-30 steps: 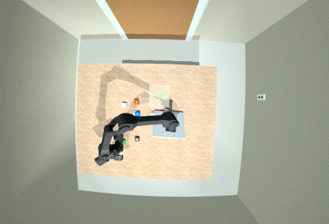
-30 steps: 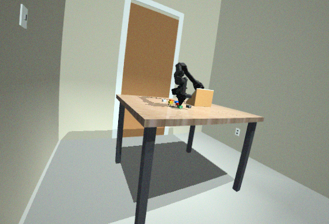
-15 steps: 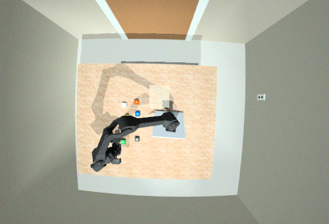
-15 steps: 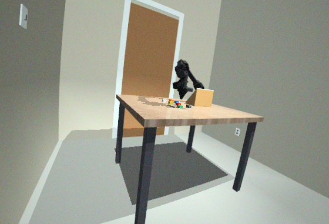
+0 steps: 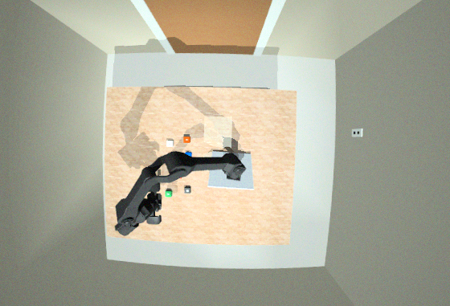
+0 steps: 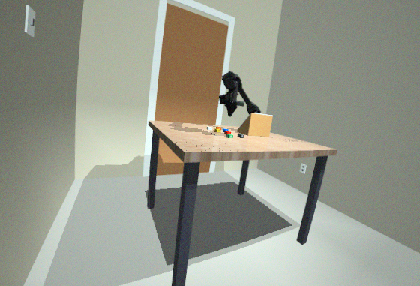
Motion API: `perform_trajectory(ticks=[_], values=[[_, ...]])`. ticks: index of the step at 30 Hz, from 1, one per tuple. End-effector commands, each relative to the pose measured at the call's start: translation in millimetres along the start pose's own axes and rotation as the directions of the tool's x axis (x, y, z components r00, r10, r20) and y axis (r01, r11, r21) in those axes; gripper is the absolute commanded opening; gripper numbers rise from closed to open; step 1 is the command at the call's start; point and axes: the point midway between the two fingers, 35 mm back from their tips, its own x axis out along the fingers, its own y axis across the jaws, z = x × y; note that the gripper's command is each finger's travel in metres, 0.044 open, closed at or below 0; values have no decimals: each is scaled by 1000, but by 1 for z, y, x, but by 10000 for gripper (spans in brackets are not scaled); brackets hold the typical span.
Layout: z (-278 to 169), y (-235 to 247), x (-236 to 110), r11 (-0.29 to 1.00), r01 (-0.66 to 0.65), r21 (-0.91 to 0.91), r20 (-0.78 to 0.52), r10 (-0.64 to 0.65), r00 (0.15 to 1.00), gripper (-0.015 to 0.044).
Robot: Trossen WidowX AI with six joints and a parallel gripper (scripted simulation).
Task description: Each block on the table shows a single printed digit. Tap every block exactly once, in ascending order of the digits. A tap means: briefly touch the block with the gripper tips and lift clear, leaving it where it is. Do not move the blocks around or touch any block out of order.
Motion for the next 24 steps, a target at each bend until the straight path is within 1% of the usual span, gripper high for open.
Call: perform_trajectory(ticks=[1,6,8,16,18,21,22,24], values=[[1,-64,-2,1000,0,19,3,0,1000,20],[-20,-136,2,1000,9,19,0,-10,1000,20],[-28,-153,4,1000,14,19,-1,-14,1000,20],[-28,-155,7,1000,14,19,-1,-14,1000,20],[-26,-154,28,1000,12,19,0,-12,1000,20],[-28,-156,75,1000,16,19,0,-16,1000,20],[-28,-157,82,1000,17,20,-1,-17,1000,20],[-29,-157,85,1000,18,20,-1,-18,1000,20]])
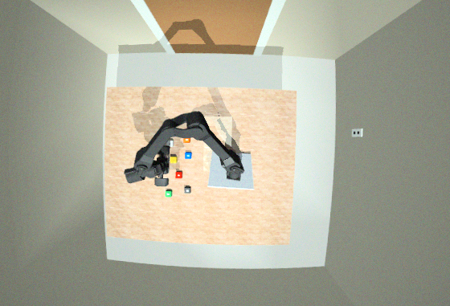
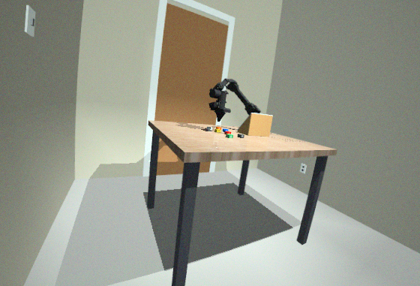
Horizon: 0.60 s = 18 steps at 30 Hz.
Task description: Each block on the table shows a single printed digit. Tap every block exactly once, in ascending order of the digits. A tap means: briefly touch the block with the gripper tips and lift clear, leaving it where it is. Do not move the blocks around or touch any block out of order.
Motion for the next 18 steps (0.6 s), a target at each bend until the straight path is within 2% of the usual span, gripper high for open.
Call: perform_trajectory(ticks=[1,18], values=[[-7,-3,30,1000,15,-9,-14,-15,1000,20],[-7,-3,50,1000,15,-10,-14,-15,1000,20]])
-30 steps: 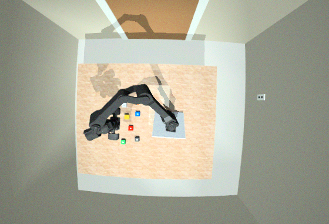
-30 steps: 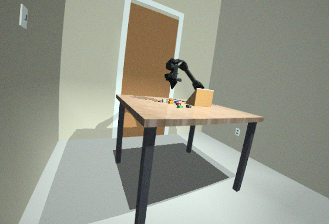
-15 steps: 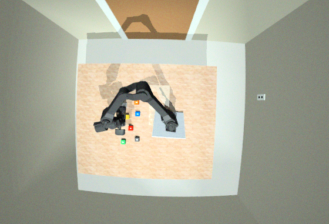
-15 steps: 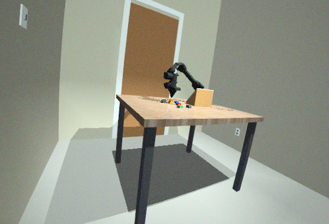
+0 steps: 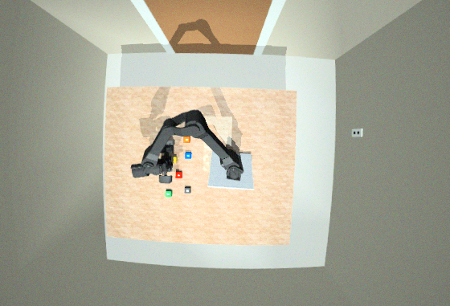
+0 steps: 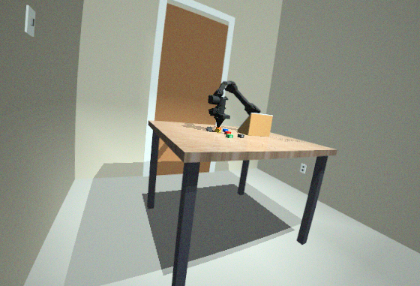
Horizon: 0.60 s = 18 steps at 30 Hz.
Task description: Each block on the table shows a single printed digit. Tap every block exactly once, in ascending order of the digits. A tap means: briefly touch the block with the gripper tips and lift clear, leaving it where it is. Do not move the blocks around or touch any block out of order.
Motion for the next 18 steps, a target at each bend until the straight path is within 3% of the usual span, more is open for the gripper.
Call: perform_trajectory(ticks=[1,14,18], values=[[-3,-1,10,1000,8,-7,-8,-8,1000,20],[-3,-1,18,1000,9,-7,-8,-9,1000,20],[-3,-1,-10,1000,7,-7,-8,-7,1000,20]])
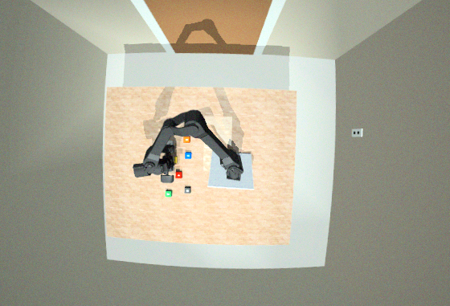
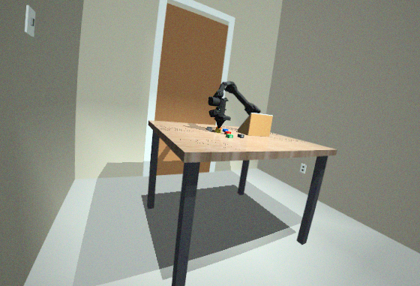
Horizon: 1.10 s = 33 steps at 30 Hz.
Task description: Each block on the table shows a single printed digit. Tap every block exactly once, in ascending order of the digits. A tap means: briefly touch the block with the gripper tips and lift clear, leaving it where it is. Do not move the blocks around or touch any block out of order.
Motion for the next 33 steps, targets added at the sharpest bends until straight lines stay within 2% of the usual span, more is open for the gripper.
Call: perform_trajectory(ticks=[1,5,7,10,12,18,28,33], values=[[1,0,-21,1000,0,5,7,0,1000,20],[2,0,-23,1000,0,5,7,0,1000,20],[4,1,-43,1000,-4,5,8,4,1000,20],[2,1,-91,1000,-5,4,7,5,1000,20],[1,0,-102,1000,-3,4,7,3,1000,20],[0,-2,-102,1000,-4,4,7,4,1000,20],[-65,-107,-101,1000,1,1,4,-1,1000,20],[-71,-112,-101,1000,2,1,3,-2,1000,20]])
